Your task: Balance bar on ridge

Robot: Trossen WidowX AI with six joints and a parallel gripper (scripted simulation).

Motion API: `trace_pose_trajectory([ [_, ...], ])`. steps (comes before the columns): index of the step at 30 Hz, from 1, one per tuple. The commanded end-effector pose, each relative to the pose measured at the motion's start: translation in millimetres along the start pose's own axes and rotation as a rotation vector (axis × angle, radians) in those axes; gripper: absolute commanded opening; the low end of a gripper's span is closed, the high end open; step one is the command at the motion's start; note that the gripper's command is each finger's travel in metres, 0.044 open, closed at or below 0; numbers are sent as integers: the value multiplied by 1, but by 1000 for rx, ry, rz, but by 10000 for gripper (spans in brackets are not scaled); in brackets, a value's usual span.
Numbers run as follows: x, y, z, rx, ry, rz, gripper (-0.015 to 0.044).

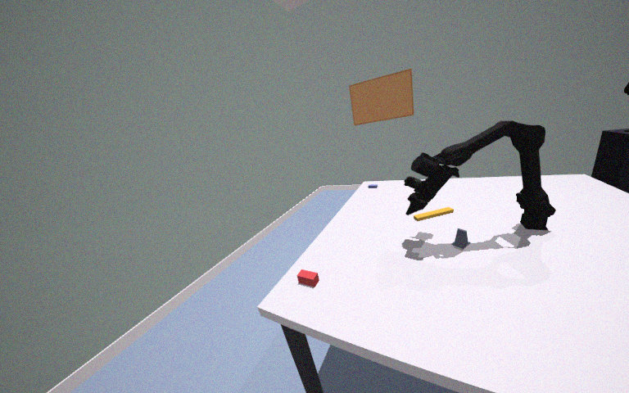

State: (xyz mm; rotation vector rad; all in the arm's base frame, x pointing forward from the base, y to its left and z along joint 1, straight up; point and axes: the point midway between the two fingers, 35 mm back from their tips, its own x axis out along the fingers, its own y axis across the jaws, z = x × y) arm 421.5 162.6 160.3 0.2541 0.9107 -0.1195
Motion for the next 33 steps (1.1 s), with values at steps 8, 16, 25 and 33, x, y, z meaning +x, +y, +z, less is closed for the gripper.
trace_pose_trajectory([
  [8, 15, -51, 5, -234, 139, -76, 315],
  [16, 18, -91, 7, -396, 255, -96, 315],
  [25, 18, -134, 6, -562, 391, -77, 315],
  [33, 13, -171, 2, -696, 508, -23, 315],
])
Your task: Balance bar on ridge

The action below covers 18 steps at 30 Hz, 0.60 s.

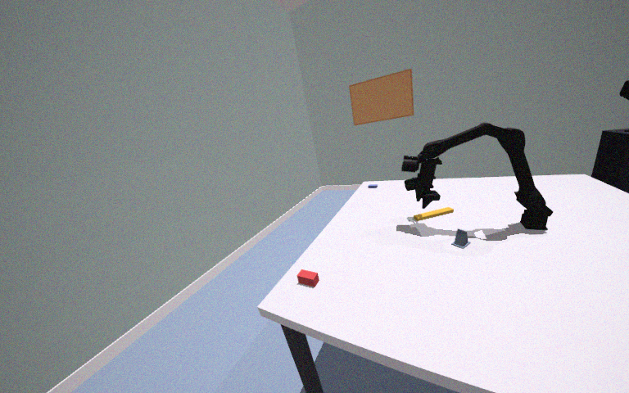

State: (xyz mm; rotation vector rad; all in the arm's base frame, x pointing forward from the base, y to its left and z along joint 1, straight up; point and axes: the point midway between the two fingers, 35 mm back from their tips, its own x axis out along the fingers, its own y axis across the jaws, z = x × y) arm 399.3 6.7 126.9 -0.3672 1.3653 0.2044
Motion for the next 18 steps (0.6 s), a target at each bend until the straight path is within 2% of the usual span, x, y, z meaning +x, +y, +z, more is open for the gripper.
trace_pose_trajectory([
  [1, 4, -10, -11, -65, 42, 35, 315],
  [10, 4, -34, -41, -219, 115, 131, 315],
  [18, 11, -35, -44, -231, 119, 139, 315],
])
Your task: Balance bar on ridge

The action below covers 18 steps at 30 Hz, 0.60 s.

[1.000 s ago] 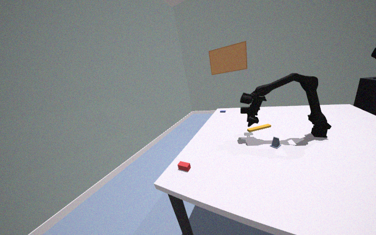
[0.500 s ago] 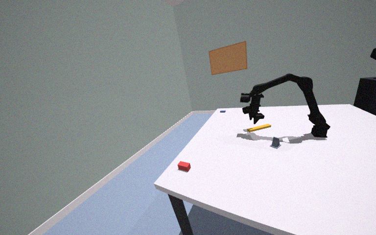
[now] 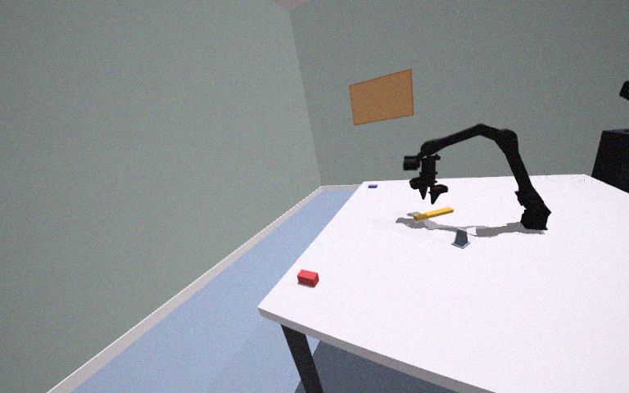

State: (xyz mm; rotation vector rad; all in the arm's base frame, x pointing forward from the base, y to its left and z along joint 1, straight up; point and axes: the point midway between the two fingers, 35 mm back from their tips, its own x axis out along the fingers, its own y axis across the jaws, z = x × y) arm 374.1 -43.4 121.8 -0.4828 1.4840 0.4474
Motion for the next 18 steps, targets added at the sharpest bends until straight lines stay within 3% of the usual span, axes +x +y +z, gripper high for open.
trace_pose_trajectory([
  [1, 12, 1, 0, -10, 4, 12, 315],
  [7, 45, 2, -1, -10, 4, 12, 315],
  [18, 53, 2, 0, -10, 4, 12, 315],
])
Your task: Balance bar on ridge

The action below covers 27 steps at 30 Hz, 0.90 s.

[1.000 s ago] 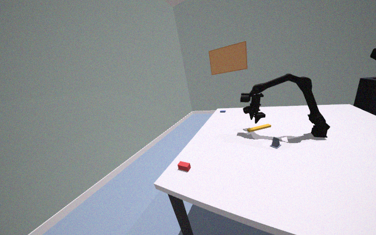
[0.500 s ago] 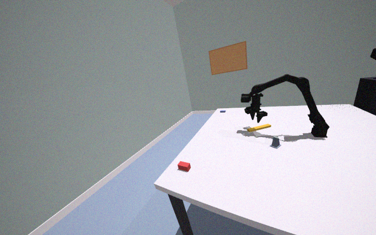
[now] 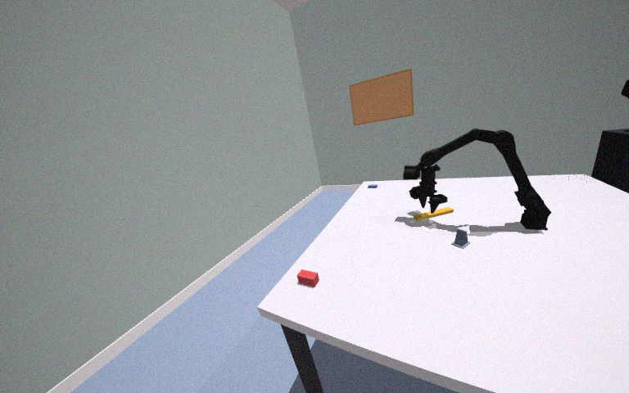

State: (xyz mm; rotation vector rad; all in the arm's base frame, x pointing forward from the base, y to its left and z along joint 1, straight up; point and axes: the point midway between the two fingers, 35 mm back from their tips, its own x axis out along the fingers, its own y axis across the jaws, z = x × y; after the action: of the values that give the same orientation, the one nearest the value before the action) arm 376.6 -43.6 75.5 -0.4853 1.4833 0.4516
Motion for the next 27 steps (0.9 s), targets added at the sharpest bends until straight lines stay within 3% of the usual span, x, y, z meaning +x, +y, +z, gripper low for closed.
trace_pose_trajectory([
  [1, 8, 2, -1, -6, 5, 11, 315],
  [27, 25, 2, -1, -6, 5, 11, 315],
])
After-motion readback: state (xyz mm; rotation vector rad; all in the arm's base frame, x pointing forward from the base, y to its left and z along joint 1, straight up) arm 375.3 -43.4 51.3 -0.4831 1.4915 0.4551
